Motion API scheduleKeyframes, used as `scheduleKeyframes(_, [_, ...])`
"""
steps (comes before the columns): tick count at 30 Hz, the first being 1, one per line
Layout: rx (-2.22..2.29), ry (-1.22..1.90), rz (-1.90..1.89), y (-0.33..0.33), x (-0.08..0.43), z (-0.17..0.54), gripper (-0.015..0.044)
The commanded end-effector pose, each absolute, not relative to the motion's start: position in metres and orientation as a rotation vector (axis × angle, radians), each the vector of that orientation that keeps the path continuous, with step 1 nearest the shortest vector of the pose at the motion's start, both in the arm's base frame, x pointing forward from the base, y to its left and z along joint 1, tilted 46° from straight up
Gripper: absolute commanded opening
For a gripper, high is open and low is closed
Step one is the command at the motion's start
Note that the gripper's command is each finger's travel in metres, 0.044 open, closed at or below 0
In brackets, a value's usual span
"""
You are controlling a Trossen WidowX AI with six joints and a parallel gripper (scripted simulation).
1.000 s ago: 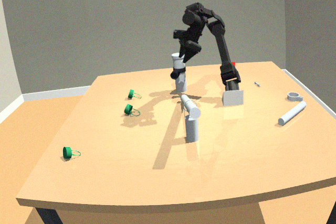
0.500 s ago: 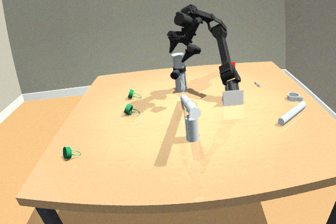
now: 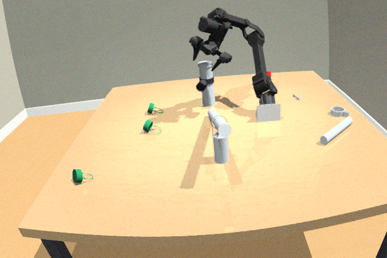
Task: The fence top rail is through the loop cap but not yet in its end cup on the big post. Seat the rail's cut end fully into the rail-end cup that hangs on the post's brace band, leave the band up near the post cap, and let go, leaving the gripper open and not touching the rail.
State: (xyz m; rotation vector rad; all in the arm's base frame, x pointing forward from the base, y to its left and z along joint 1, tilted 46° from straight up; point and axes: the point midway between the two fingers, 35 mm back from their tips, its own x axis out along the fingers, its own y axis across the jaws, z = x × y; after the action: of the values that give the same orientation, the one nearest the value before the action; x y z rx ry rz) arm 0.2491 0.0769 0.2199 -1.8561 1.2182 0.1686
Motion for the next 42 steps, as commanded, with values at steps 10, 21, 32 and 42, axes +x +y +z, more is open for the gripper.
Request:
scheduleKeyframes(10, [-1.961, 1.257, 0.209, 0.031, 0.250, 0.177, 0.0440])
scheduleKeyframes(21, [-1.959, 1.259, 0.215, 0.025, 0.255, 0.171, 0.0440])
scheduleKeyframes(32, [-1.953, 1.260, 0.221, 0.014, 0.264, 0.160, 0.0440])
scheduleKeyframes(42, [-1.953, 1.259, 0.220, 0.003, 0.273, 0.152, 0.0440])
